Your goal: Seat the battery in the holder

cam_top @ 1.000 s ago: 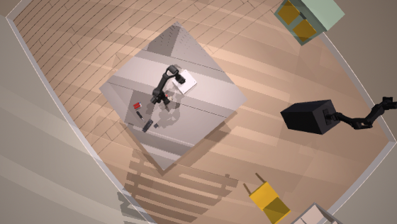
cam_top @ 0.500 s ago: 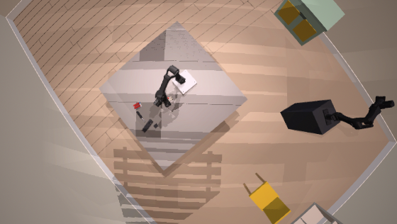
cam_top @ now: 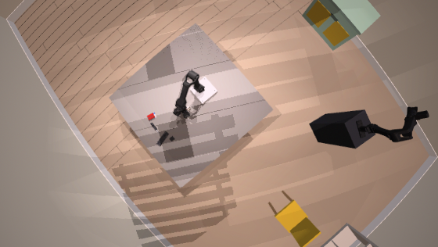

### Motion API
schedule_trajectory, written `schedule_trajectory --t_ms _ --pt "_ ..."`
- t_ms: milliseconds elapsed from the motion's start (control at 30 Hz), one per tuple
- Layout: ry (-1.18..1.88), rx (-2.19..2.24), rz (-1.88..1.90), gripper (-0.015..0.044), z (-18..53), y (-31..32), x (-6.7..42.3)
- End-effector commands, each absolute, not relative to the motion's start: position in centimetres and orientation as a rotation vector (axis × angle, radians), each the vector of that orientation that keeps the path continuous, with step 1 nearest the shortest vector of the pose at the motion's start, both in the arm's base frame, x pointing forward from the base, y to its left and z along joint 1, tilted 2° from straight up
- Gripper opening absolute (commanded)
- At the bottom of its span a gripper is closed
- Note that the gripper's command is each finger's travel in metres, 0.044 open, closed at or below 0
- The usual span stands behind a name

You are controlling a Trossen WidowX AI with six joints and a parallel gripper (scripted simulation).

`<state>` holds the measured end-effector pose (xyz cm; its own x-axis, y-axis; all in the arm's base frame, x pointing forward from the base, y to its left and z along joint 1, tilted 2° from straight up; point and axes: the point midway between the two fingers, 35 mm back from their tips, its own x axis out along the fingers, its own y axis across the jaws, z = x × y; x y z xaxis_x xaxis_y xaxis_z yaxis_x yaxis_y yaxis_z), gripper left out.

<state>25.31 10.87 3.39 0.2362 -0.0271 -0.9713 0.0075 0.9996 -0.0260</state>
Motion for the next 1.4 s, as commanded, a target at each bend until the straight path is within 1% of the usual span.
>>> schedule_trajectory --t_ms 0,1367 --pt "1.308 -0.015 -0.025 0.0088 3.2 10.8 25.3" --pt "1.056 -0.020 -0.030 0.0088 1.4 10.8 24.2"
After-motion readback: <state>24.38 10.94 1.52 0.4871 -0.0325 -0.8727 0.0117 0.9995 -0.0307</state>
